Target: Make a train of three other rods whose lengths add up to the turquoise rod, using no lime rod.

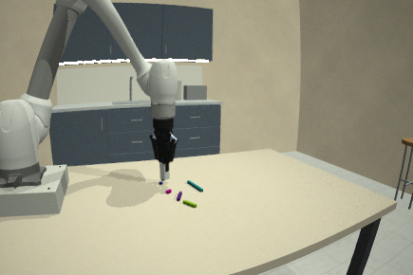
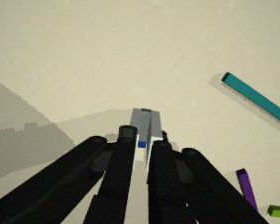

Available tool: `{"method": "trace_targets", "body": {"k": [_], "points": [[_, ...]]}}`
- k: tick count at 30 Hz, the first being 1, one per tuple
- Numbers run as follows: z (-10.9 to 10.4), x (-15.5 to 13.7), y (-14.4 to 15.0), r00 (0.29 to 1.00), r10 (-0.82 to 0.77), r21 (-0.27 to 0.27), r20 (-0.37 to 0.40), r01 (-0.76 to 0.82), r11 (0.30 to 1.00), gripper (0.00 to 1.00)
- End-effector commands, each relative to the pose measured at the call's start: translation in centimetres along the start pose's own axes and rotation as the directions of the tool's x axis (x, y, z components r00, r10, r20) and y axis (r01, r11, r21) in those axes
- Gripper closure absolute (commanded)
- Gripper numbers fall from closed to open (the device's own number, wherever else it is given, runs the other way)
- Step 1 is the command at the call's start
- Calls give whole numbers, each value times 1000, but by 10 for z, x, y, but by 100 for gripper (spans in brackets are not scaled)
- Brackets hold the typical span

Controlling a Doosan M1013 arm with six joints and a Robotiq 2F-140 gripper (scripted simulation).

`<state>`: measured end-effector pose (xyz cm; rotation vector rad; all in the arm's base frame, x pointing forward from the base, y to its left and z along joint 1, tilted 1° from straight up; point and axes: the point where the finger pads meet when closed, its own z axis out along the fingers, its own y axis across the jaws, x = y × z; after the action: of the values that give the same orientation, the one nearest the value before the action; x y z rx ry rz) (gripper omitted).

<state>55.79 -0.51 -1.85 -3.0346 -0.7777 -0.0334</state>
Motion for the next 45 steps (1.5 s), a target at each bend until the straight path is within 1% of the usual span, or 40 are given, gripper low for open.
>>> {"method": "trace_targets", "body": {"k": [1,16,45], "points": [[4,-4,-1,1000,3,5,3,-3,1000,97],[14,-4,-1,1000,3,5,3,-3,1000,97],[14,-4,-1,1000,3,5,3,-3,1000,97]]}}
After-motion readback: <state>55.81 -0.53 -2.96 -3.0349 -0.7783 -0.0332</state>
